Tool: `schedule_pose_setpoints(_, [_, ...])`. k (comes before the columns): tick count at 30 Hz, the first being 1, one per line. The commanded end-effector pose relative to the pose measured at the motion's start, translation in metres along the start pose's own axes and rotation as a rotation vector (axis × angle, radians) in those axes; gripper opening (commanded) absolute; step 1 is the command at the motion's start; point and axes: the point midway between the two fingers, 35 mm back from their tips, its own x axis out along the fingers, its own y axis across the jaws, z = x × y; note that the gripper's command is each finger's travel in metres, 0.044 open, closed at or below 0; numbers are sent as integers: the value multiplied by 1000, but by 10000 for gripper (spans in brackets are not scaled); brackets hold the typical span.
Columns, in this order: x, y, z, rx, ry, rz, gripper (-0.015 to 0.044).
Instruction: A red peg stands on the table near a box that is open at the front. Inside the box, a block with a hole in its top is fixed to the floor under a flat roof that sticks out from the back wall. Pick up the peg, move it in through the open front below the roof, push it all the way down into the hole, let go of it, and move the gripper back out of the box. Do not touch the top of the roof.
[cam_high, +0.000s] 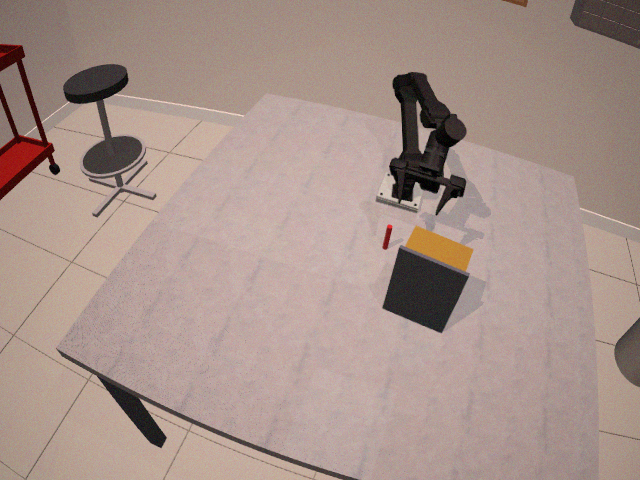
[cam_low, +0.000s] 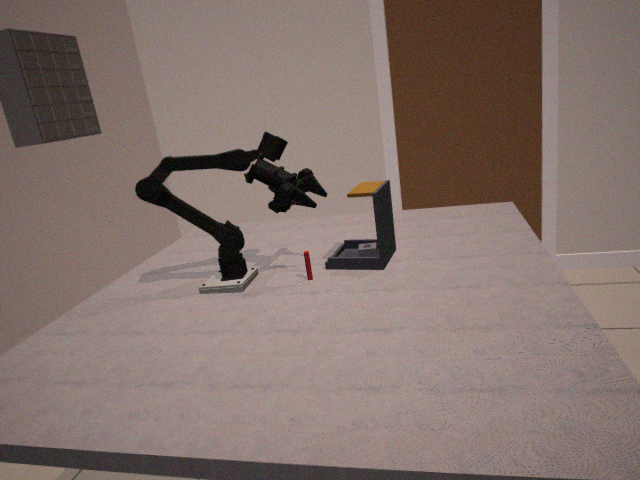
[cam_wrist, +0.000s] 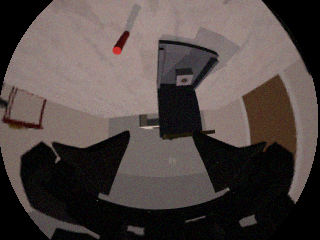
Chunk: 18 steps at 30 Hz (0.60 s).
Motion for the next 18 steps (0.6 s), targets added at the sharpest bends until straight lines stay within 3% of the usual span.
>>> schedule_pose_setpoints(1, [13, 15, 18, 17, -64, 57, 440])
schedule_pose_setpoints(18, [36, 65, 69, 88, -231, 222, 440])
